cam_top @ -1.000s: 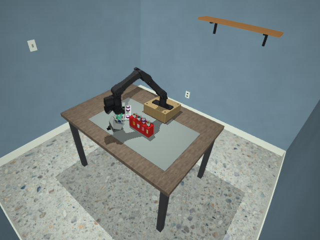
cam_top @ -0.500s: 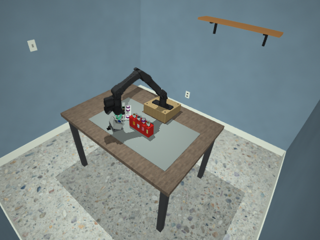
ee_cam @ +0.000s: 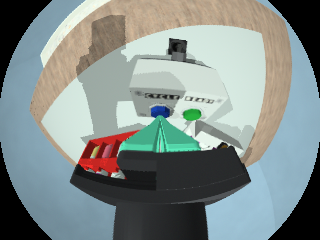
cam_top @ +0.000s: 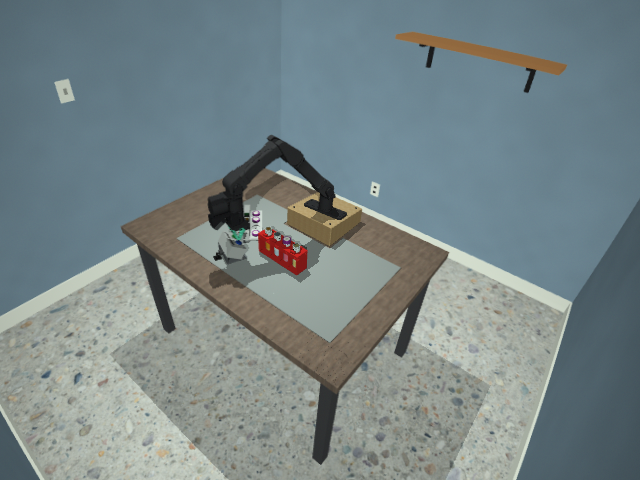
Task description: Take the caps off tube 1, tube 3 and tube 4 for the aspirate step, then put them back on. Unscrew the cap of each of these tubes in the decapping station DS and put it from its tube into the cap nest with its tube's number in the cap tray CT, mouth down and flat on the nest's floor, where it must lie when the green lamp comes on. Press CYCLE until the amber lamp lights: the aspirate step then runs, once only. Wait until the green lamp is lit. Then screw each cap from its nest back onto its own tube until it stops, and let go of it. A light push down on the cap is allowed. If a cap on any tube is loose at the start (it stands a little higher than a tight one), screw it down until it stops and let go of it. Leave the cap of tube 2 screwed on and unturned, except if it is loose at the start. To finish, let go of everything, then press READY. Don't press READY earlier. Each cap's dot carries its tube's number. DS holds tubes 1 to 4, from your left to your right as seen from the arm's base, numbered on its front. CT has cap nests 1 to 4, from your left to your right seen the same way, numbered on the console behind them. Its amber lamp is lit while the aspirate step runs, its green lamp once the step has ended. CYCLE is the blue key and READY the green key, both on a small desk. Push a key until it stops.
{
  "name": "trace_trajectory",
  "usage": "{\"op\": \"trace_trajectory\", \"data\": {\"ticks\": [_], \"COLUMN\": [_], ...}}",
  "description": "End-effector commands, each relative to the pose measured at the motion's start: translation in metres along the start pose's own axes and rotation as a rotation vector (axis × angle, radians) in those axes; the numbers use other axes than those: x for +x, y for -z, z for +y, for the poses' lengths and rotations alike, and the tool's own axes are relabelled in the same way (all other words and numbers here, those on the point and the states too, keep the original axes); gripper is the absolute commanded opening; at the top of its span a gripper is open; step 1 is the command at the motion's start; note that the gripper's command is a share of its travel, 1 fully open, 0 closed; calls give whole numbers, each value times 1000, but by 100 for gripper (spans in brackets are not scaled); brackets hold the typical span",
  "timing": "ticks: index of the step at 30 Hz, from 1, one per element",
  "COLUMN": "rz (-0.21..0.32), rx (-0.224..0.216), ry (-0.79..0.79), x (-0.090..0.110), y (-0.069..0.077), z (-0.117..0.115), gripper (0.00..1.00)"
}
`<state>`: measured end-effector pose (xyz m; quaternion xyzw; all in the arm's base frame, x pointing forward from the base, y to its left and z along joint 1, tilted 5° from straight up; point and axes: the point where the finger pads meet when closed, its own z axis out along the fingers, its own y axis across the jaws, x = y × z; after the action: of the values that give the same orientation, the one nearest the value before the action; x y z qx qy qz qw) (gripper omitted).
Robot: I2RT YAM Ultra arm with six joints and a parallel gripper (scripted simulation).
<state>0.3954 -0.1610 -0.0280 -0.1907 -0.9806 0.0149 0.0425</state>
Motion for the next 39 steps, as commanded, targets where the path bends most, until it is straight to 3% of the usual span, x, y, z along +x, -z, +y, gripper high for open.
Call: {"op": "trace_trajectory", "data": {"ticks": [1,22,39], "rz": [-22,-22,-22], "rx": [0,0,0], "ry": [-1,-1,-1], "x": [-4,-4,-4], "y": [6,-6,-6], "z": [0,0,0], "gripper": [0,0,0]}}
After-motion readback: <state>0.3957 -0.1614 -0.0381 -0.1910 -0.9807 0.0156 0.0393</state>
